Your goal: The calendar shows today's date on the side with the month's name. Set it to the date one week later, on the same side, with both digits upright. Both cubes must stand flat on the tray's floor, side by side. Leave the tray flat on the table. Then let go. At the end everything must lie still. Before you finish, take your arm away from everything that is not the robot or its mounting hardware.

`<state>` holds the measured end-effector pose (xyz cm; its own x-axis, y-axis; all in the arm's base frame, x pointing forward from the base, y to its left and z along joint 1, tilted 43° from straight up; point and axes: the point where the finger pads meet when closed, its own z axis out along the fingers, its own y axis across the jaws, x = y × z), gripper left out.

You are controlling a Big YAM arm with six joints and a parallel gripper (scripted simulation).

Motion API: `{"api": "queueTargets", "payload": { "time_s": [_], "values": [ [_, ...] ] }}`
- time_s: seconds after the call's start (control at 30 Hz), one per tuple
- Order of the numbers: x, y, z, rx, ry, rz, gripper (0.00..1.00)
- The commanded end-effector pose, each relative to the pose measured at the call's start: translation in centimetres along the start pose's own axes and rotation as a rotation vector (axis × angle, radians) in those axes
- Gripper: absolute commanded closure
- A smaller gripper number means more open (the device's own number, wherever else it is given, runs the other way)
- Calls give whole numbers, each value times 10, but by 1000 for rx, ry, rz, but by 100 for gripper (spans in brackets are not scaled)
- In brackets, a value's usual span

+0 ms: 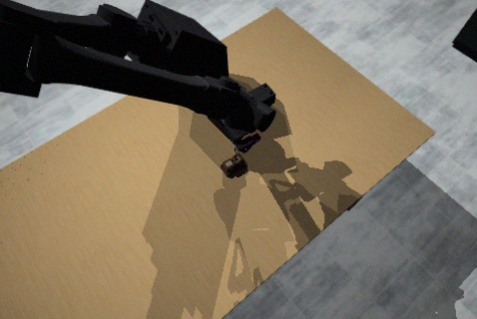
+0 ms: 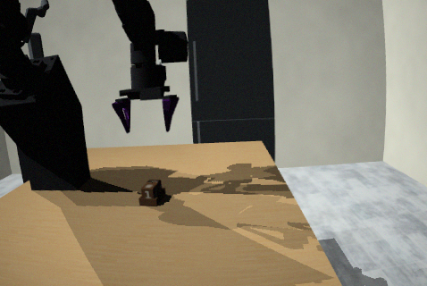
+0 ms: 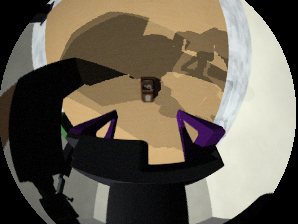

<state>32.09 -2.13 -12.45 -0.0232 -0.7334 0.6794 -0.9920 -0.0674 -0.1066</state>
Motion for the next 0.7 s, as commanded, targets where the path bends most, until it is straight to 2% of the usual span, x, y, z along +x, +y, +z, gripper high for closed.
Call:
{"api": "queueTargets", "payload": {
  "time_s": [0.0, 0.07, 0.4, 0.67],
  "values": [
    [-6, -17, -9, 36, -14, -16, 0],
    [-1, -9, -3, 14, -8, -13, 0],
    [-2, -9, -4, 16, -9, -14, 0],
    [-3, -6, 3, 8, -7, 109, 0]
  ]
}}
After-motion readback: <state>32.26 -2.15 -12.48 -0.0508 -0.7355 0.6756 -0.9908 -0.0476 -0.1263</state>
